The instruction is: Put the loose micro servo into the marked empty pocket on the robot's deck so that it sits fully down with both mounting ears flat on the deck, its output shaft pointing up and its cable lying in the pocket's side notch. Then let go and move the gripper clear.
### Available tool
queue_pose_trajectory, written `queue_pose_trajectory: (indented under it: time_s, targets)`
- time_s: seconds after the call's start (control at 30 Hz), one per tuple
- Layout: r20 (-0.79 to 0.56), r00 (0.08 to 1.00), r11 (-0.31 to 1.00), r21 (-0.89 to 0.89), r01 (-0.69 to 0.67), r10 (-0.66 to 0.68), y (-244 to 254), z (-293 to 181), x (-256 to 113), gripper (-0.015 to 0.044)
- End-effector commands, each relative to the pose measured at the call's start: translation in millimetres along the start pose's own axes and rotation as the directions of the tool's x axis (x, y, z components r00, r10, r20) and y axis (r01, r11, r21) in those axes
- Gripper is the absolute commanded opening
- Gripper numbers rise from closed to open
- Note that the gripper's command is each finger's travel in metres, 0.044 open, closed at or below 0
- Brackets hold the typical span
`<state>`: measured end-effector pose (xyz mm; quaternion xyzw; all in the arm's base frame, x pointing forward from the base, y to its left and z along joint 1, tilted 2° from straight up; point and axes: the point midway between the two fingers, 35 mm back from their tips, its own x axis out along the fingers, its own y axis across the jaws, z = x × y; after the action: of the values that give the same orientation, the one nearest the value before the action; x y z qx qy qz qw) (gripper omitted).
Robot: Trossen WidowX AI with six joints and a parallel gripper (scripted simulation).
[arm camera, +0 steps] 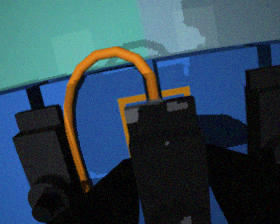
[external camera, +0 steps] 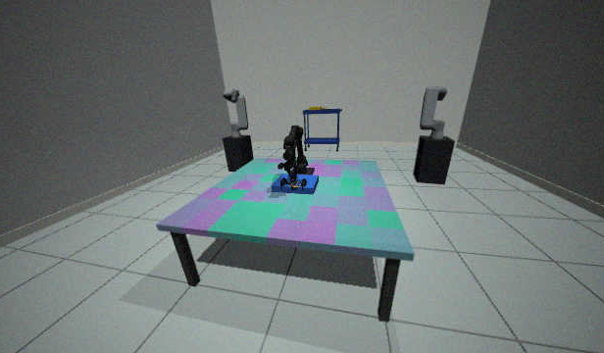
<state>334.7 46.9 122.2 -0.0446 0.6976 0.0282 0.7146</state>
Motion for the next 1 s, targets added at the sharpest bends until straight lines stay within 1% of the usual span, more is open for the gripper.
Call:
queue_pose_trajectory:
  time_s: [0.0,0.97]
  targets:
    - [-0.001,1.0,1.0,-0.005,0.003,-0.003,-0.5,-0.4,3.6,0.0]
    - [-0.001,1.0,1.0,-0.005,0.003,-0.003,-0.5,-0.5,25.1,0.0]
